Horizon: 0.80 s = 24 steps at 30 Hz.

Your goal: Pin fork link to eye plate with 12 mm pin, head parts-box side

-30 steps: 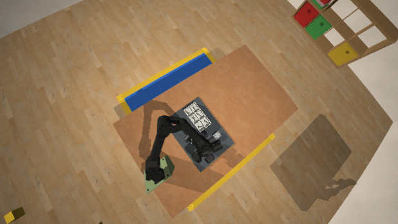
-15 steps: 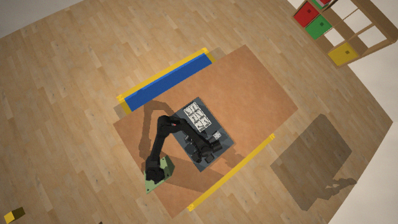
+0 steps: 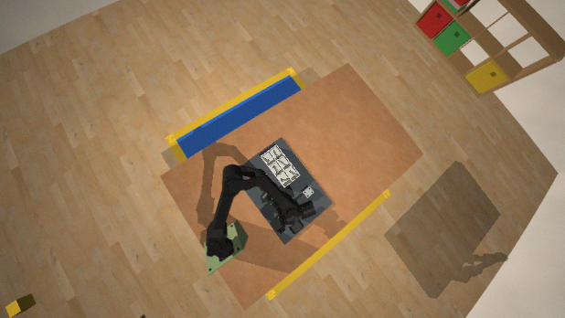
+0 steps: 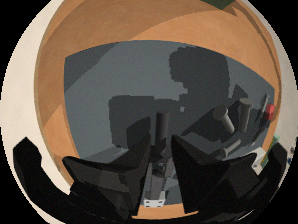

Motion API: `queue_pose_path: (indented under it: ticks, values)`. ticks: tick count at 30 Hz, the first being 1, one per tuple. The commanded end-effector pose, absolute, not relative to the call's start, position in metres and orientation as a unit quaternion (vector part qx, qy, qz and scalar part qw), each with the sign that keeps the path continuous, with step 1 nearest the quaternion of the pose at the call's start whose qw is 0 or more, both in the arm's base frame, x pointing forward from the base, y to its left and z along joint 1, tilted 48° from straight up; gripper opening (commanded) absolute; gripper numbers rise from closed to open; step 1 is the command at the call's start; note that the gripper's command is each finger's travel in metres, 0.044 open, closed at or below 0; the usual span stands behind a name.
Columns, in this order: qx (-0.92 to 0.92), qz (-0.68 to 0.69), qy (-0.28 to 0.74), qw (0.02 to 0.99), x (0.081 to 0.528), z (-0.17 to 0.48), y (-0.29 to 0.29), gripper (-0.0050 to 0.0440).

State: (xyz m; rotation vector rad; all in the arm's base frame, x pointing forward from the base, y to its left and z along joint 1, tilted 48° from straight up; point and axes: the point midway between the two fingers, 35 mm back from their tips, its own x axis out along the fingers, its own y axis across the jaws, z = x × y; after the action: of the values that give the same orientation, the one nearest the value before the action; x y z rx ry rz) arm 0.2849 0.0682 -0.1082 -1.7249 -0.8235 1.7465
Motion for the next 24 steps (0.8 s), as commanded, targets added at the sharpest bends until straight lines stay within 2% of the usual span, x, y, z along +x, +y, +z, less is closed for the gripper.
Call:
queue_pose_path:
  ticks: [1, 8, 12, 24]
  values:
    - [-0.649, 0.643, -0.308, 0.267, 0.291, -0.097, 0.058, 0.01]
    - [-0.649, 0.643, -0.308, 0.267, 0.291, -0.096, 0.056, 0.01]
    - [-0.649, 0.643, -0.308, 0.267, 0.28, -0.098, 0.056, 0.0004]
    - [-0.649, 0.643, -0.308, 0.267, 0.247, -0.097, 0.054, 0.0]
